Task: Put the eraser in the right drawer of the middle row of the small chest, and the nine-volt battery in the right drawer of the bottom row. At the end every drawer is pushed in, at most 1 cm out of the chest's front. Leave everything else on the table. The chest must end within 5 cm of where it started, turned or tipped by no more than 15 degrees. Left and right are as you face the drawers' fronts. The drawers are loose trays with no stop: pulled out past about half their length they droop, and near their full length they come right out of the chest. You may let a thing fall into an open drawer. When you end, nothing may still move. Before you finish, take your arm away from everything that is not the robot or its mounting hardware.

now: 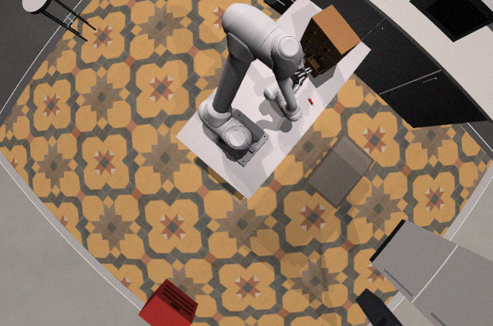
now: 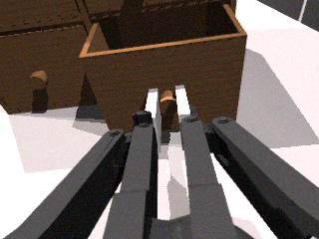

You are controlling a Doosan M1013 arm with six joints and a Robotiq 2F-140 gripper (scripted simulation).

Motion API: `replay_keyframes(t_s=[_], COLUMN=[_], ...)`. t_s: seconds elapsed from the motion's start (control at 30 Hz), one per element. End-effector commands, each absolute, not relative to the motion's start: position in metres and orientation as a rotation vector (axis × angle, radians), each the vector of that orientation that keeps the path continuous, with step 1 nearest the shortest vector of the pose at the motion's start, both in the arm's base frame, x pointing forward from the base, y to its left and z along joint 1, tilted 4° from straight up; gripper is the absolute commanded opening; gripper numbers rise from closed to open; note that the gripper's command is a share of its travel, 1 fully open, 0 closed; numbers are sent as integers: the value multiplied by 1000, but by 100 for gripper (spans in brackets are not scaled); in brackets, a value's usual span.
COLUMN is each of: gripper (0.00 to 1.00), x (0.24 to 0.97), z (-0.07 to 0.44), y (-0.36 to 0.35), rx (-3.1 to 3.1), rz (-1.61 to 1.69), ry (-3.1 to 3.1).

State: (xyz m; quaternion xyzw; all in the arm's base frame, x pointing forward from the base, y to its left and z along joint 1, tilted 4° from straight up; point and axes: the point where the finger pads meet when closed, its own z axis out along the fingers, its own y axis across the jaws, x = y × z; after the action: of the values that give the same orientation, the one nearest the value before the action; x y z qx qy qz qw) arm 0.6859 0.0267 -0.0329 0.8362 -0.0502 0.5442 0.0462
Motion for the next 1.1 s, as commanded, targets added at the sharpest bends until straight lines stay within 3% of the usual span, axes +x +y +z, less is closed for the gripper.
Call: replay_keyframes(t_s=[0.0, 0.23, 0.53, 1.07], gripper=[8, 8, 20, 20], x=[686, 686, 686, 661], z=[-33, -33, -33, -31], y=[27, 27, 27, 30], rx=[2552, 2552, 2552, 2552], rz=[1661, 1661, 1661, 1661], ry=[-153, -153, -153, -153])
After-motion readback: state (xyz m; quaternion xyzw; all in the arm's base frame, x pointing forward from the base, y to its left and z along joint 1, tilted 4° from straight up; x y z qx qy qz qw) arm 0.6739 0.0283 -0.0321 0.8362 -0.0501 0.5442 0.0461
